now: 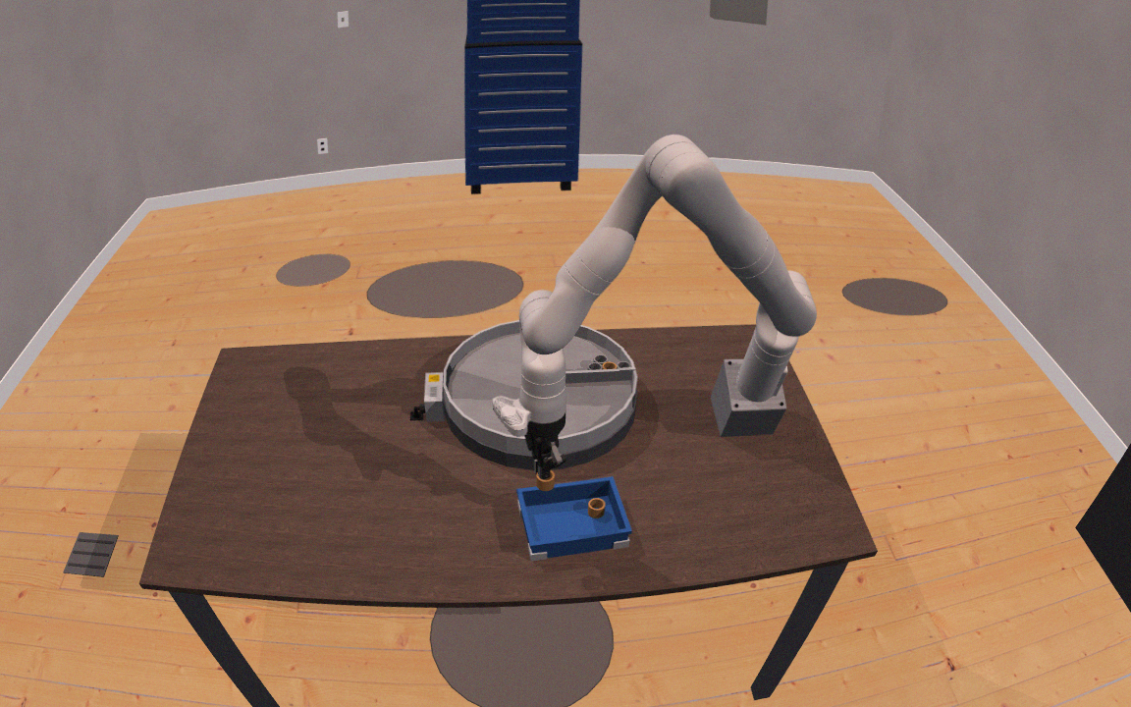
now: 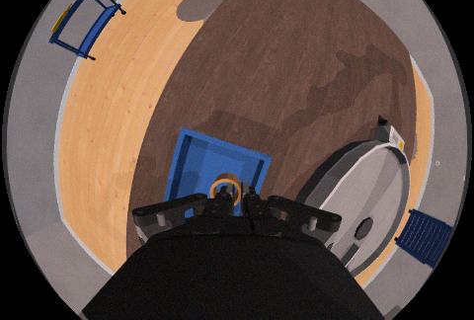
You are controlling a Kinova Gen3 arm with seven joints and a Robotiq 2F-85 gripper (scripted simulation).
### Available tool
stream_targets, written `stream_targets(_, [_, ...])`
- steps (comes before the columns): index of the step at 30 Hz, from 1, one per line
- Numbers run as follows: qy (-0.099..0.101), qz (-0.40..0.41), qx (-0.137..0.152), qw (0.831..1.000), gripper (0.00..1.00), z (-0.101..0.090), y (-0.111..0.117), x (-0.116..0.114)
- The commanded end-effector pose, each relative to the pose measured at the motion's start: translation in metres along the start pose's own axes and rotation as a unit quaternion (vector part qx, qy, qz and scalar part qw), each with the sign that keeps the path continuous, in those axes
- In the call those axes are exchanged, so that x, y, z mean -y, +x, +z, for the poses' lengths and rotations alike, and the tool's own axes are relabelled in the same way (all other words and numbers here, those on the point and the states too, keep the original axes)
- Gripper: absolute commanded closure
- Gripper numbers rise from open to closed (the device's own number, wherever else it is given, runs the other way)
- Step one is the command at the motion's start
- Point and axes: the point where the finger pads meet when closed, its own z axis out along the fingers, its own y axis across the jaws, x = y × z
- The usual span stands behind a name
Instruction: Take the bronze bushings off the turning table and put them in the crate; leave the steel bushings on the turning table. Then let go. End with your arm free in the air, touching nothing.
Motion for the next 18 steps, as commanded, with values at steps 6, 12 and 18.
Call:
stream_targets(6, [0.001, 0.000, 0.002, 1.000, 1.00, 0.002, -0.001, 0.001])
stream_targets(12, [0.001, -0.001, 0.002, 1.000, 1.00, 0.020, -0.001, 0.001])
stream_targets(18, [0.001, -0.001, 0.002, 1.000, 1.00, 0.024, -0.001, 0.002])
